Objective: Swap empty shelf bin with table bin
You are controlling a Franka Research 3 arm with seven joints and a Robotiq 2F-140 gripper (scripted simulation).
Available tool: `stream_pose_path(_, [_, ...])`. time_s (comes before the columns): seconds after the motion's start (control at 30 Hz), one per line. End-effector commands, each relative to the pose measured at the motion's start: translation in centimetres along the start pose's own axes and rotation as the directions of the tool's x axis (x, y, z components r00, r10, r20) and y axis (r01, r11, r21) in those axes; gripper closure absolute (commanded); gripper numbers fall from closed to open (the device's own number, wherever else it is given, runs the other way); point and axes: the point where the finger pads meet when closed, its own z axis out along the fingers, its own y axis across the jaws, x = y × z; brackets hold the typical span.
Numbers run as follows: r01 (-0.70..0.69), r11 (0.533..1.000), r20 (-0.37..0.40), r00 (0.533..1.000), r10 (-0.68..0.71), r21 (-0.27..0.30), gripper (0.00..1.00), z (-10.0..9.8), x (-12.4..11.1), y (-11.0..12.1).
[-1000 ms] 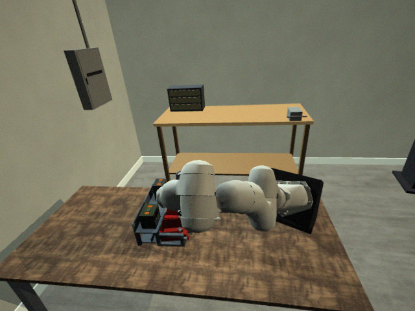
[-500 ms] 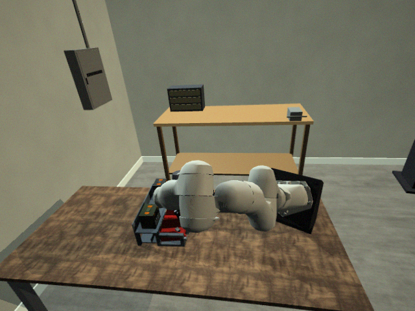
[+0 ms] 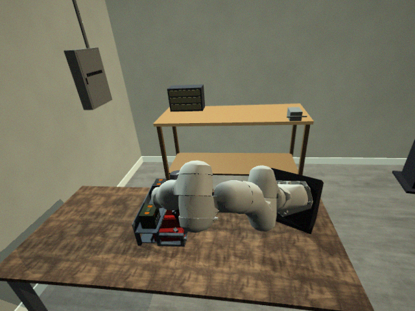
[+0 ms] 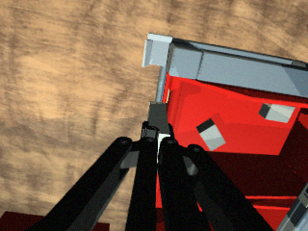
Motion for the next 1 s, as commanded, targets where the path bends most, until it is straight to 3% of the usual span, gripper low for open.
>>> stream_pose_path(0.0, [-0.012,1.000,-0.002,1.000,0.012,0.004,1.00,0.10,0.09,0.09])
stream_pose_path(0.97, [-0.012,1.000,-0.002,1.000,0.012,0.004,1.00,-0.02,0.08,0.08])
